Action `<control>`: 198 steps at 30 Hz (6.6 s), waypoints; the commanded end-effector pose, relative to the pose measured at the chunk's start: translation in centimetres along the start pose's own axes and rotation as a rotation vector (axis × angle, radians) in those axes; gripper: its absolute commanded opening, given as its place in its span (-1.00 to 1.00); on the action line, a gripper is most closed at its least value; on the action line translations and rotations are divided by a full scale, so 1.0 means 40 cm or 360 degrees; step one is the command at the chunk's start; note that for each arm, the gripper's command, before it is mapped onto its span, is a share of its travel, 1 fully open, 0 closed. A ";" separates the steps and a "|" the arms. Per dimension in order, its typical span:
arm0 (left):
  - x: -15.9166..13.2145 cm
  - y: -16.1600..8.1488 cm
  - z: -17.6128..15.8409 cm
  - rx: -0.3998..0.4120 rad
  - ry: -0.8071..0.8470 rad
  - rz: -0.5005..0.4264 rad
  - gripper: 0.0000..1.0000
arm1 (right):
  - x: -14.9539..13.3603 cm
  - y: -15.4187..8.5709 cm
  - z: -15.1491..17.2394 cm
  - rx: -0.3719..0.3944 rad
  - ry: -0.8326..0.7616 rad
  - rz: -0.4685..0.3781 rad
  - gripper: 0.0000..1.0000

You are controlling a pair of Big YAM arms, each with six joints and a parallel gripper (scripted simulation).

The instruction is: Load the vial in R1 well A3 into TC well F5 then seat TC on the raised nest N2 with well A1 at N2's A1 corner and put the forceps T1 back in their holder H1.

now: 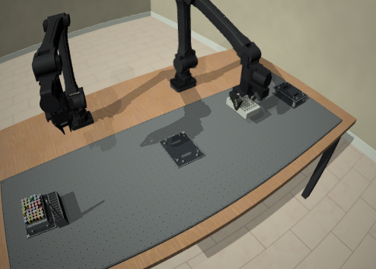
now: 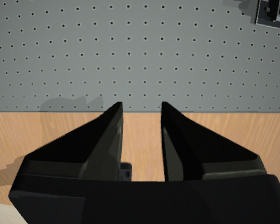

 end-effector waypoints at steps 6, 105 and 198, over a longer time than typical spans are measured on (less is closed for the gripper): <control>0.045 -0.051 0.072 0.0038 0.0008 -0.0093 -1.00 | 0.001 0.019 -0.002 0.0003 0.0021 0.0044 -0.52; -0.058 -0.060 0.433 0.0052 0.0008 -0.0075 -1.00 | 0.001 0.019 -0.002 0.0003 0.0021 0.0044 -0.52; -0.149 -0.067 0.765 0.0069 0.0008 -0.0068 -1.00 | 0.001 0.019 -0.002 0.0003 0.0021 0.0044 -0.52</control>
Point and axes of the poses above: on each arm, the point where the finger pads meet when closed, its own y axis out along the fingers, its own z axis across the jaws, x = y × z, the point moved 5 cm from there along -y, back along the fingers, and after that the axes turned 14 degrees about y, right-handed, at the moved point
